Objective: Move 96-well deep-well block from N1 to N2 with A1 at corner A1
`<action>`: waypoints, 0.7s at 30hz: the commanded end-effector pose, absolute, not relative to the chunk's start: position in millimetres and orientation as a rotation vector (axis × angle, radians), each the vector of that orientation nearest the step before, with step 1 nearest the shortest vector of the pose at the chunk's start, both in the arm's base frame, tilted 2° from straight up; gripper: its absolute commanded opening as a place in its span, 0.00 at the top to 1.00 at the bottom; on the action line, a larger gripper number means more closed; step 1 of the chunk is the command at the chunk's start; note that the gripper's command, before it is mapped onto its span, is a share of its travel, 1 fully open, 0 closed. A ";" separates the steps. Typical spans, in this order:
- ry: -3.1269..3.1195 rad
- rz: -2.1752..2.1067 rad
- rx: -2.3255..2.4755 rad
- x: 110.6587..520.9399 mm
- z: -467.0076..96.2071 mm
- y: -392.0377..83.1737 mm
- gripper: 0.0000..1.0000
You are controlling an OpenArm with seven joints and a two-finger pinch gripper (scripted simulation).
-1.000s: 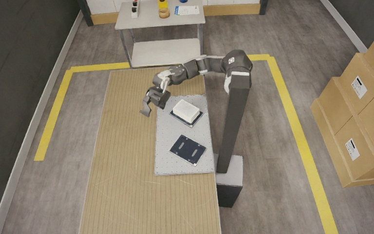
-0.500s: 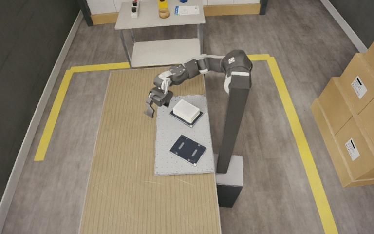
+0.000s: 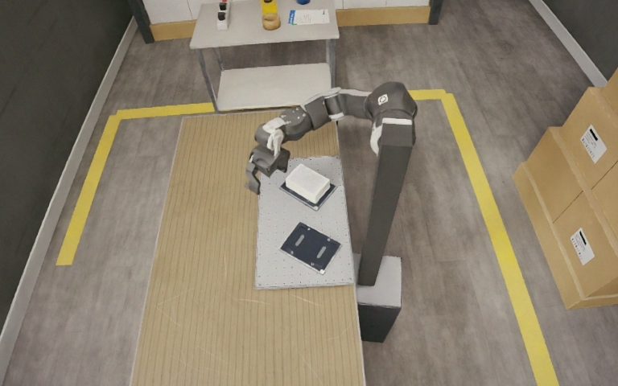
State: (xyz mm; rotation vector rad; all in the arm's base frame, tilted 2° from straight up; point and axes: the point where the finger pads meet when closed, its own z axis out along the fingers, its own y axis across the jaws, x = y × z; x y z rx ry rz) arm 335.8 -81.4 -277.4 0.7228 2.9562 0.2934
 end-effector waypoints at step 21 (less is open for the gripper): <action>3.033 -0.047 0.804 282.1 -311.5 -137.8 0.23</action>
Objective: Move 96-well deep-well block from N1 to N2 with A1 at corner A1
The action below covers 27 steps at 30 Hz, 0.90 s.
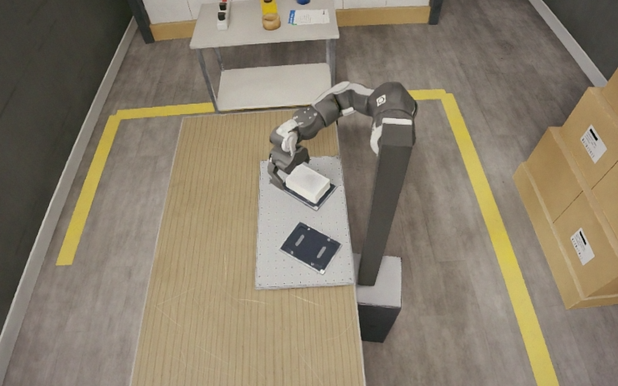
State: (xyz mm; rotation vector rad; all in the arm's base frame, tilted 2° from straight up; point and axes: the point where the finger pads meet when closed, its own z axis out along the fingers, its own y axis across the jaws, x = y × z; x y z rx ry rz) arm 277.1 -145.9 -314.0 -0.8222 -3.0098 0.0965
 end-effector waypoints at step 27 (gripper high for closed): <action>-3.039 0.048 -0.806 253.4 -329.5 -168.8 0.23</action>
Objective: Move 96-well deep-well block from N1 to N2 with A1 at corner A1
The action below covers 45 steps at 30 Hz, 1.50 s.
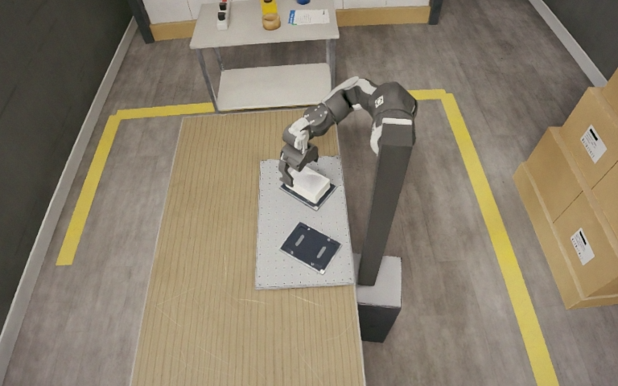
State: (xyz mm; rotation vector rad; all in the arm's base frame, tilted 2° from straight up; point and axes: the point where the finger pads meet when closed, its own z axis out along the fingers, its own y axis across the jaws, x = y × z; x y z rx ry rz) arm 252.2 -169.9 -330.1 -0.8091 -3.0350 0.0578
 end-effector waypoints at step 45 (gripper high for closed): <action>-3.039 0.049 -0.806 227.4 -346.6 -196.8 0.23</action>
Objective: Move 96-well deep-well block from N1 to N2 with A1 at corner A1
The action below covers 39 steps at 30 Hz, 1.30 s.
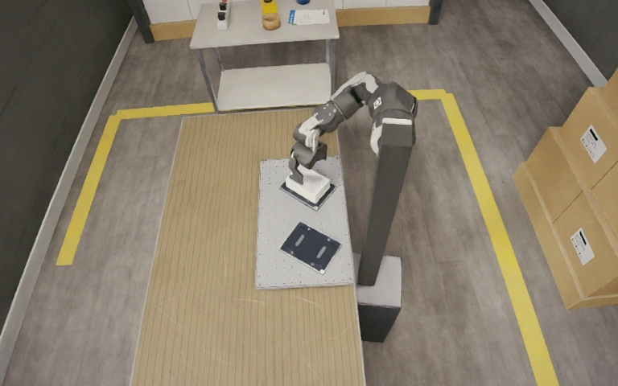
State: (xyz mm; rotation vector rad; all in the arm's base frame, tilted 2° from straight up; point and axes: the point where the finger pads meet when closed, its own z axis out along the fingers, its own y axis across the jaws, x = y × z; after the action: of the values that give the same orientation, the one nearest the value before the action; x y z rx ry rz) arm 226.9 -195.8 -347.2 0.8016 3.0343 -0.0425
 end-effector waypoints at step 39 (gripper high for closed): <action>3.031 -0.041 0.802 229.5 -344.9 -194.5 0.23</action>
State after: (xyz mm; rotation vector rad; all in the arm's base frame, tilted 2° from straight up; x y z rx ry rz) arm 228.7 -194.5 -345.7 0.8019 3.0342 -0.0439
